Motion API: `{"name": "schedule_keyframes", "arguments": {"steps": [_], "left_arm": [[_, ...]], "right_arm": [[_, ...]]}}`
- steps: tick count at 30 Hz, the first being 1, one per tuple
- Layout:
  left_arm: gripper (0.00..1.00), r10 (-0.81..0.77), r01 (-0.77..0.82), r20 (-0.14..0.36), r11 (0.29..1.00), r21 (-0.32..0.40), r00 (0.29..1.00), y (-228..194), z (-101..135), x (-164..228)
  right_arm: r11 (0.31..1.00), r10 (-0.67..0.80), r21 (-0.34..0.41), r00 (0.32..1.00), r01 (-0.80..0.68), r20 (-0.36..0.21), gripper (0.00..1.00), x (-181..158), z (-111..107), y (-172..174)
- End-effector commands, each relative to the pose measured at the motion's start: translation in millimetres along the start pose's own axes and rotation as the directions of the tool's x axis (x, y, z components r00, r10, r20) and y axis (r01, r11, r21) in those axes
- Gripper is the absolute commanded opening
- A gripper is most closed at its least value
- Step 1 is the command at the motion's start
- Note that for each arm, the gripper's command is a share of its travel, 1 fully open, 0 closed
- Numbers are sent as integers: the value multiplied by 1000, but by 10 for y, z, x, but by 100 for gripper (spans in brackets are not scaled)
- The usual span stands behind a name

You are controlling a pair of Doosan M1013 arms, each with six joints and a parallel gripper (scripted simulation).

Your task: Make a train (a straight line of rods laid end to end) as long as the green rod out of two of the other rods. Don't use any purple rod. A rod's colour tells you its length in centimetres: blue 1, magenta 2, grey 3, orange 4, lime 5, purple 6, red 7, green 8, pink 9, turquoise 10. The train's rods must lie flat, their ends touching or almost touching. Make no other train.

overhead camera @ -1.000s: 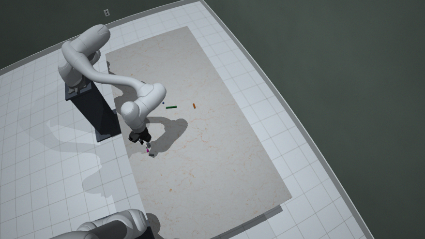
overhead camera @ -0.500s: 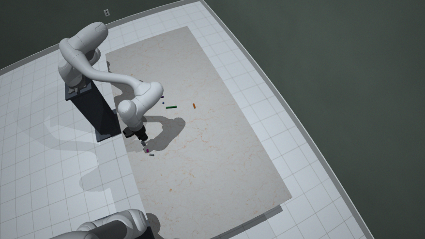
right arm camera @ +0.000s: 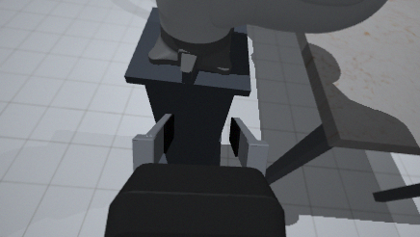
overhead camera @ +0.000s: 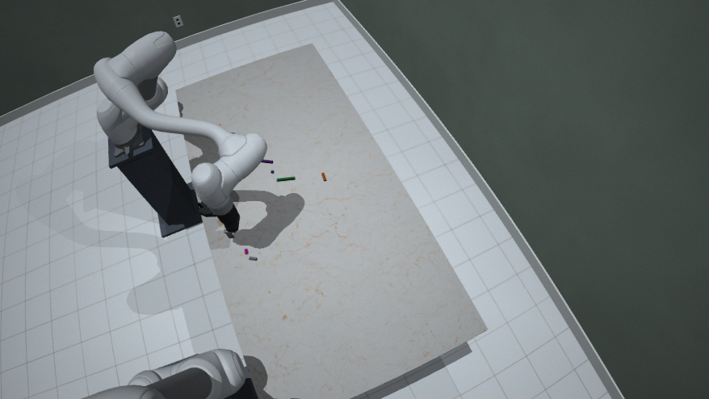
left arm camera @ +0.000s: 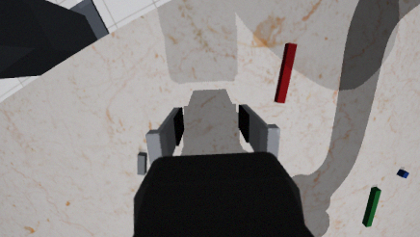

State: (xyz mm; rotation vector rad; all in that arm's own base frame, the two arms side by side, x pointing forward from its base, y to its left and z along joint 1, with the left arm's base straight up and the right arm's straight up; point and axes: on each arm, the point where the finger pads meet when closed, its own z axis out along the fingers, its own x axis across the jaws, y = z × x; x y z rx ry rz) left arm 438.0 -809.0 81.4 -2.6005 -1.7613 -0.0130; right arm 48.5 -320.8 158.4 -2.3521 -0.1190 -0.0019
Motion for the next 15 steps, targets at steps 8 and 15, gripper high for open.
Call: {"name": "schedule_keyframes", "arguments": {"steps": [8, 15], "left_arm": [[100, 433, -433, 8, 902, -2, 902, -135, -17, 222], [100, 673, -673, 7, 739, -4, 739, -205, -15, 363]], "right_arm": [[1000, 0, -1, 1000, 0, 0, 100, 1, -5, -1], [1000, 0, -1, 1000, 0, 0, 100, 1, -5, -1]]}}
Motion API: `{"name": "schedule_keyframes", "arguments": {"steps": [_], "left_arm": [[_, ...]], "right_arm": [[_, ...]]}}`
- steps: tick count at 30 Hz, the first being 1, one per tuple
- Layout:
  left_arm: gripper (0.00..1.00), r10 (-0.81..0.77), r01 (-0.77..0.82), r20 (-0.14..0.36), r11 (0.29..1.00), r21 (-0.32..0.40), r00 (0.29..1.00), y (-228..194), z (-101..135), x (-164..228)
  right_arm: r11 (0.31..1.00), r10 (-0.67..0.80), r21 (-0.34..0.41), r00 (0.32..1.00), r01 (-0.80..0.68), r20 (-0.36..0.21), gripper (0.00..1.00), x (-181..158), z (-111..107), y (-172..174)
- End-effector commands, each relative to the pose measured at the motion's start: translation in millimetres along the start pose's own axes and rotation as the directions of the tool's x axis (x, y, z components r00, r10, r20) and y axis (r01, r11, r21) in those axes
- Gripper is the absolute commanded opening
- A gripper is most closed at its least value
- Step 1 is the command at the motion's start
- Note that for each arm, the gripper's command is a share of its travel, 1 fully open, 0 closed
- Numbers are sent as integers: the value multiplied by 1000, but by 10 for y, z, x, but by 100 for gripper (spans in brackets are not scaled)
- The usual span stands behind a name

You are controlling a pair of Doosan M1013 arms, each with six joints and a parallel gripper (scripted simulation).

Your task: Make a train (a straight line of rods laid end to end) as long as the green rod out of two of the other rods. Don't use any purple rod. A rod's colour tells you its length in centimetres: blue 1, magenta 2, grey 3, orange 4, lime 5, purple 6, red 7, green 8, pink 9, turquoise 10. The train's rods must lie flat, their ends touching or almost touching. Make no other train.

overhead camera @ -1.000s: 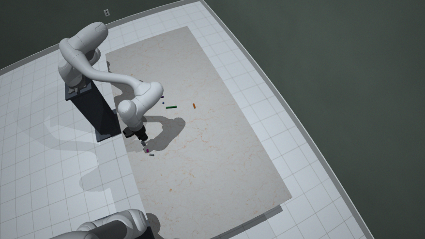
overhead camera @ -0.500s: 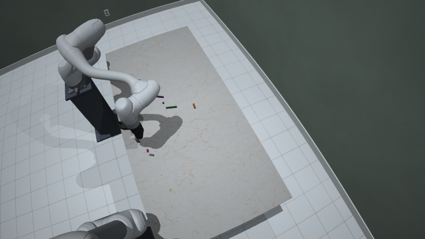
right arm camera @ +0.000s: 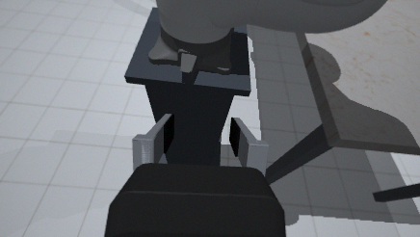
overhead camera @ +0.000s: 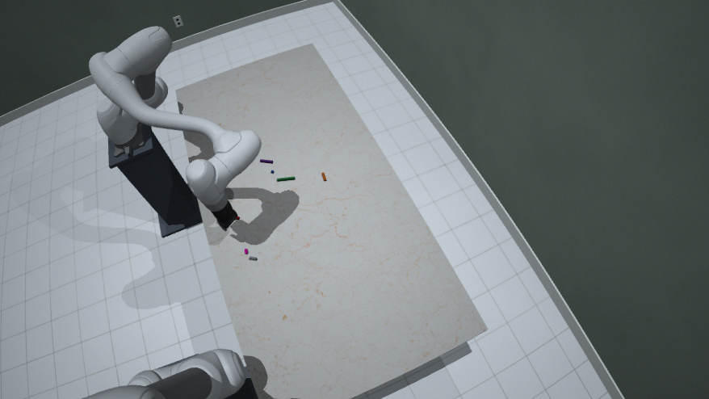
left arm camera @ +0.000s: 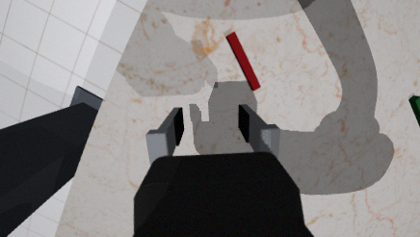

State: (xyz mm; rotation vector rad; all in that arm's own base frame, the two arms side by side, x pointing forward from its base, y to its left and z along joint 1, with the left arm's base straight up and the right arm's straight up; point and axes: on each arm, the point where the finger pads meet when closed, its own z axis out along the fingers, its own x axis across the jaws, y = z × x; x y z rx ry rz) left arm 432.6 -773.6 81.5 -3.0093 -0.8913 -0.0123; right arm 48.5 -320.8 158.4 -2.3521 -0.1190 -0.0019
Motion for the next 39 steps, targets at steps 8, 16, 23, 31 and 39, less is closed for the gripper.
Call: {"name": "schedule_keyframes", "arguments": {"steps": [8, 16, 23, 31, 39], "left_arm": [[100, 417, -417, 6, 909, -6, 909, -176, -12, 108], [100, 704, -704, 4, 710, -7, 710, -299, -7, 185], [100, 885, -885, 1, 465, -8, 465, -392, 0, 236], [100, 964, -964, 0, 265, -8, 265, -452, 5, 259], [100, 977, -977, -1, 214, -8, 214, -466, 6, 264]], "right_arm": [[1000, 0, -1, 1000, 0, 0, 100, 1, -5, -1], [1000, 0, -1, 1000, 0, 0, 100, 1, -5, -1], [1000, 0, -1, 1000, 0, 0, 100, 1, -5, -1], [1000, 0, -1, 1000, 0, 0, 100, 1, -5, -1], [1000, 0, -1, 1000, 0, 0, 100, 1, -5, -1]]}}
